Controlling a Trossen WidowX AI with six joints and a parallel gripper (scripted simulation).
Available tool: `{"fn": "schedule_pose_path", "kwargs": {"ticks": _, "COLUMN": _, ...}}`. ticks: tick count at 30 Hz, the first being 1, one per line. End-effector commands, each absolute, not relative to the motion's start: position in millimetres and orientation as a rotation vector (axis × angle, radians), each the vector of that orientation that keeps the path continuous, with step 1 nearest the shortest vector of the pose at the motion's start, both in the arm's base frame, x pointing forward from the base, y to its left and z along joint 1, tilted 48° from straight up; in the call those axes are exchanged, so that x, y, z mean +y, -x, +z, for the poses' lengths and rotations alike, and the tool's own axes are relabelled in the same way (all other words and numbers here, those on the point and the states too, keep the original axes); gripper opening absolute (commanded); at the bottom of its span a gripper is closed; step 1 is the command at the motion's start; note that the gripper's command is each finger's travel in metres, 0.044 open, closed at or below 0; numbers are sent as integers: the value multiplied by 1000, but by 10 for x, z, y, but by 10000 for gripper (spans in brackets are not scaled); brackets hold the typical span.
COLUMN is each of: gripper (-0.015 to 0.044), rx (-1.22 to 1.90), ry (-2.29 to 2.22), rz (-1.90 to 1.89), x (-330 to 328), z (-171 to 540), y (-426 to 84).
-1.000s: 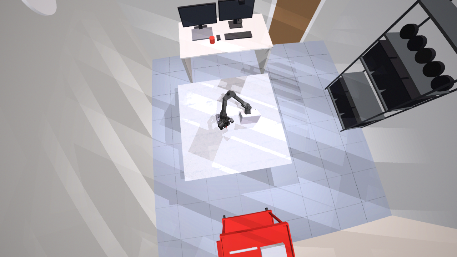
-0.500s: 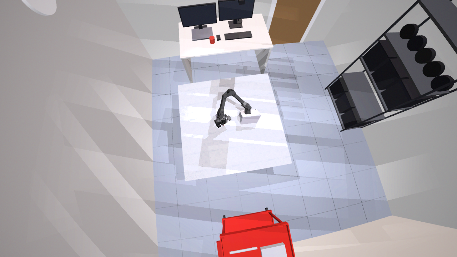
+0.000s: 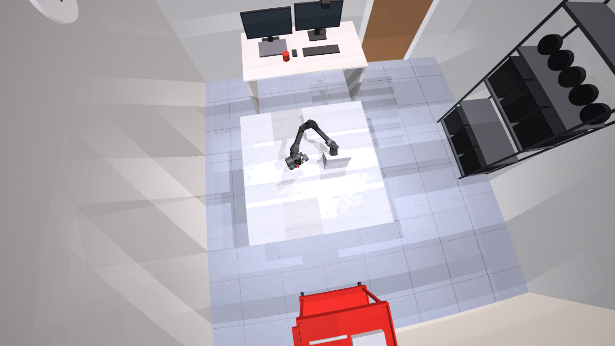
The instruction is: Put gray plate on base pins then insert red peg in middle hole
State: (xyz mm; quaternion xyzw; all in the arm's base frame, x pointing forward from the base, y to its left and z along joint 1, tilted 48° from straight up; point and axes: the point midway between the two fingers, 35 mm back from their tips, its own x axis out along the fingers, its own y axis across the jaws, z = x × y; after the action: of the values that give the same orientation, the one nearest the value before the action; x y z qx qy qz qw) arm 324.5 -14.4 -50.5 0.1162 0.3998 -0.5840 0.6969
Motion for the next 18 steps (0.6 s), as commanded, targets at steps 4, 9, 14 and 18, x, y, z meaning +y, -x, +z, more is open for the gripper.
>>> {"fn": "schedule_pose_path", "kwargs": {"ticks": 4, "gripper": 0, "rx": 885, "ry": -255, "rz": -1305, "x": -278, "z": -364, "y": -3343}}
{"fn": "schedule_pose_path", "kwargs": {"ticks": 9, "gripper": 0, "rx": 881, "ry": -252, "rz": -1308, "x": -379, "z": -260, "y": -3400}}
{"fn": "schedule_pose_path", "kwargs": {"ticks": 14, "gripper": 0, "rx": 877, "ry": -249, "rz": -1311, "x": -484, "z": -153, "y": -3451}}
{"fn": "schedule_pose_path", "kwargs": {"ticks": 18, "gripper": 0, "rx": 873, "ry": -246, "rz": -1315, "x": -571, "z": -66, "y": -3486}}
